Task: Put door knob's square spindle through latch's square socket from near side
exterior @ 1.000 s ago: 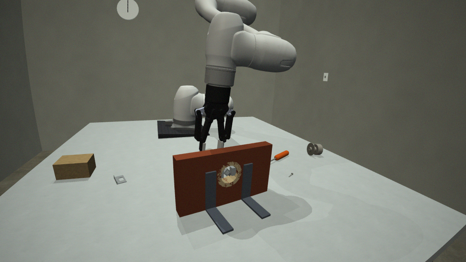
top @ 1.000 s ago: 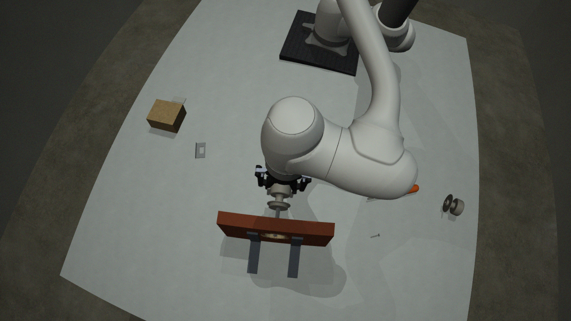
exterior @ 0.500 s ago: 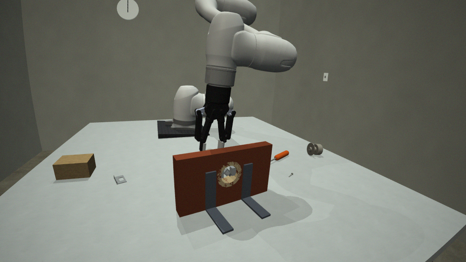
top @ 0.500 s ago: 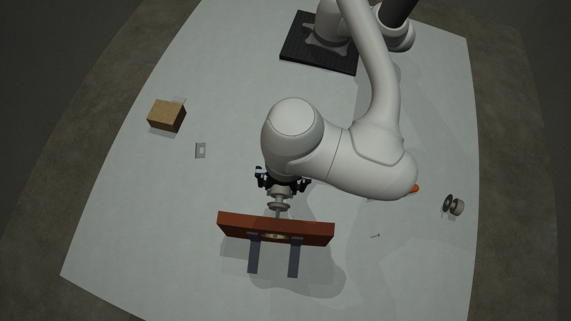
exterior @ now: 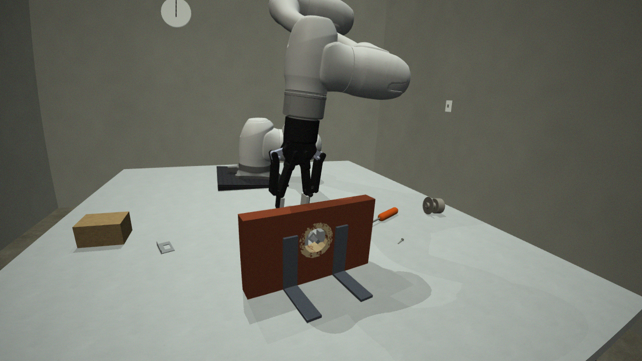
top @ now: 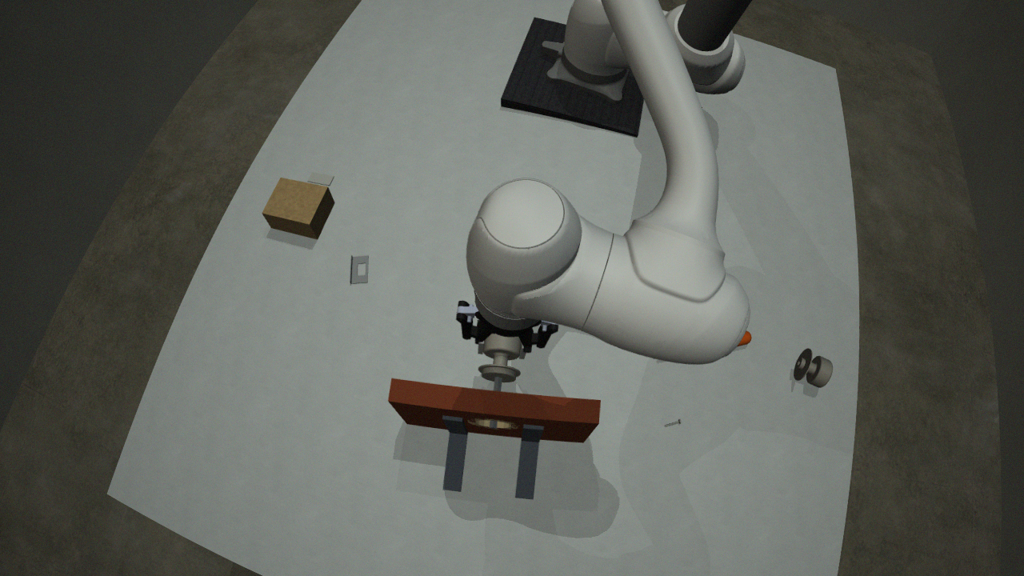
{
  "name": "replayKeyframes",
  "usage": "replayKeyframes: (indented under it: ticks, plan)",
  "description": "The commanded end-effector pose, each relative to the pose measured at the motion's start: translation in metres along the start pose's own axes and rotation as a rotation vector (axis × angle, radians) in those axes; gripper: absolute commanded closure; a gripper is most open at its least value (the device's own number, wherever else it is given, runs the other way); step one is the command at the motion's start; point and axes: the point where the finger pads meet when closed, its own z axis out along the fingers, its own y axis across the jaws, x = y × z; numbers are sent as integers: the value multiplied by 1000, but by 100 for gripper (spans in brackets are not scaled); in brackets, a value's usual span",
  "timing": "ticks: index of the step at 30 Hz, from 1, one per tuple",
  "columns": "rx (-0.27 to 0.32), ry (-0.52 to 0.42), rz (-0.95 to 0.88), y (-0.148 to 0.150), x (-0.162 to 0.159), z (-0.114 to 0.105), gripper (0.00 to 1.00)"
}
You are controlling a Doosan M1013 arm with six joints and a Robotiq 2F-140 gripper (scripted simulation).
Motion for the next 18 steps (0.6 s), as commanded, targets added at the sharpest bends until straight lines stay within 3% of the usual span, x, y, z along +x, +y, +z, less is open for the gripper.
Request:
replayKeyframes:
  ticks: [1, 18]
  plan:
    - [0, 0, 0, 0, 1, 0, 58]
    - [0, 0, 0, 0, 2, 0, 58]
